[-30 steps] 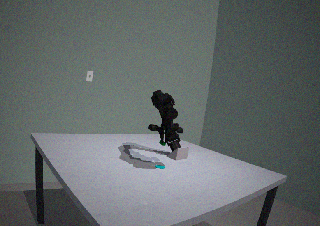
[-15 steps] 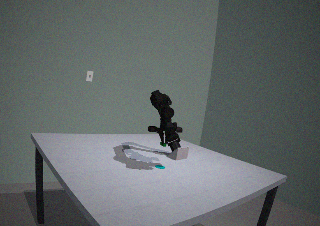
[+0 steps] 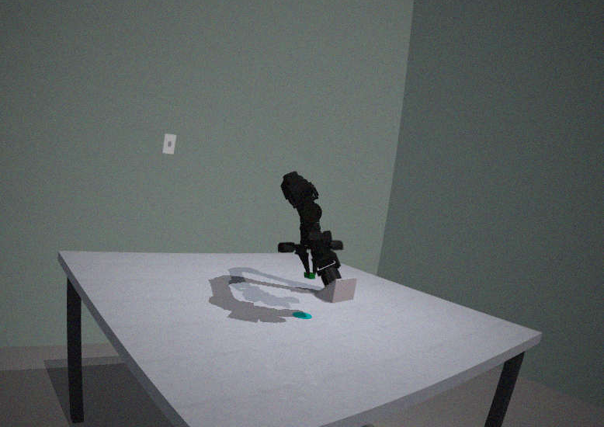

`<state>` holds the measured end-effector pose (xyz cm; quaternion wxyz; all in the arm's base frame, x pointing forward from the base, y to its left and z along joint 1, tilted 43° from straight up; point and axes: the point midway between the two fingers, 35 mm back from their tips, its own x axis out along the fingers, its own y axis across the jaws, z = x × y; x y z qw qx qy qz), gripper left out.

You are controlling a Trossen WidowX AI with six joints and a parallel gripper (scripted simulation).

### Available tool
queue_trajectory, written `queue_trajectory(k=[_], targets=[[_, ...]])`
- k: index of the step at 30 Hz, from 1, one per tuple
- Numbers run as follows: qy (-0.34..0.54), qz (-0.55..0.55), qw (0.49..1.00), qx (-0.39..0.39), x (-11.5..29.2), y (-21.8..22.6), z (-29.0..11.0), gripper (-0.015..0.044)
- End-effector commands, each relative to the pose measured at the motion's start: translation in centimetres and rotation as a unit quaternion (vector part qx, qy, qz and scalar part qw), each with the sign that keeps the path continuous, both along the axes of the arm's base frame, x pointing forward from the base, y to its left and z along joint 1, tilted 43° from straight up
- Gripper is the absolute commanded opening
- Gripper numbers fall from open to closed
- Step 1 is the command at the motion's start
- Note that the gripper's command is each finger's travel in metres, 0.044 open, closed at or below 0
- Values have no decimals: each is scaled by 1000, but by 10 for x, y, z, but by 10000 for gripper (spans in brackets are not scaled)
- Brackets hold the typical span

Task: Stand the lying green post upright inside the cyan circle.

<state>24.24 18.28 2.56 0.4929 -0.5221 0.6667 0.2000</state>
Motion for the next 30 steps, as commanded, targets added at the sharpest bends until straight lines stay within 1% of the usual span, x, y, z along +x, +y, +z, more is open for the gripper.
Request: queue_trajectory(k=[1, 30], targets=[[6, -1, 1000, 15, -3, -2, -3, 23], [5, -5, 993, 121, -3, -7, -11, 23]])
